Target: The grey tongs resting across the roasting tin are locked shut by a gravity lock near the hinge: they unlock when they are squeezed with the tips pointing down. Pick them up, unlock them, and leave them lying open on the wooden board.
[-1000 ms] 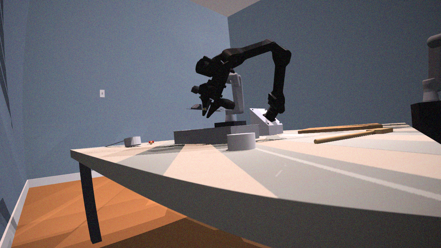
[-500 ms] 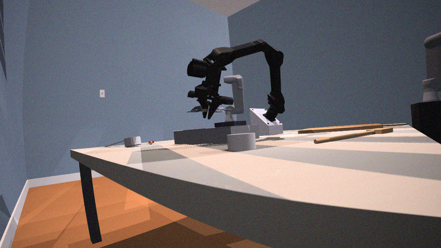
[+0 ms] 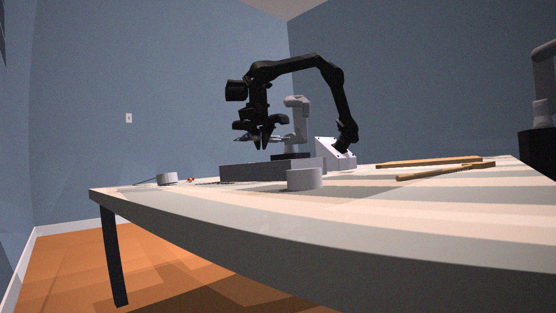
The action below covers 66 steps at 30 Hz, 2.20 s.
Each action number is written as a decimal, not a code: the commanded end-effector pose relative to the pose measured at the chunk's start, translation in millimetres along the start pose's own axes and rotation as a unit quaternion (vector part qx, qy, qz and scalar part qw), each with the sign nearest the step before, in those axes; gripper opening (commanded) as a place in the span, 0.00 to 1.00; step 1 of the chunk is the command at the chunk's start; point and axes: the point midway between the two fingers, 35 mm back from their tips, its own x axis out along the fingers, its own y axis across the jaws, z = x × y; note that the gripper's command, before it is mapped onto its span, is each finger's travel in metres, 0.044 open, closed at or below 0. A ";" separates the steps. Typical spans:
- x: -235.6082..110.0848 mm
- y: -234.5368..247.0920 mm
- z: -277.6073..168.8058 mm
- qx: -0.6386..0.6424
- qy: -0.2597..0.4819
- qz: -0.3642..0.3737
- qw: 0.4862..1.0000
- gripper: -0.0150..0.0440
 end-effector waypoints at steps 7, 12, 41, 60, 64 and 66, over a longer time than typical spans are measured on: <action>-1.6 0.6 0.6 0.000 -0.003 0.010 1.000 0.00; -6.4 20.3 5.8 -0.019 -0.003 0.007 1.000 0.00; -45.3 223.5 -1.4 -0.218 -0.004 -0.002 0.976 0.00; -67.9 335.7 -62.7 -0.343 -0.012 0.012 0.939 0.00; -71.0 348.2 -73.6 -0.359 -0.014 0.015 0.933 0.00; -70.6 348.7 -74.0 -0.359 -0.013 0.015 0.933 0.00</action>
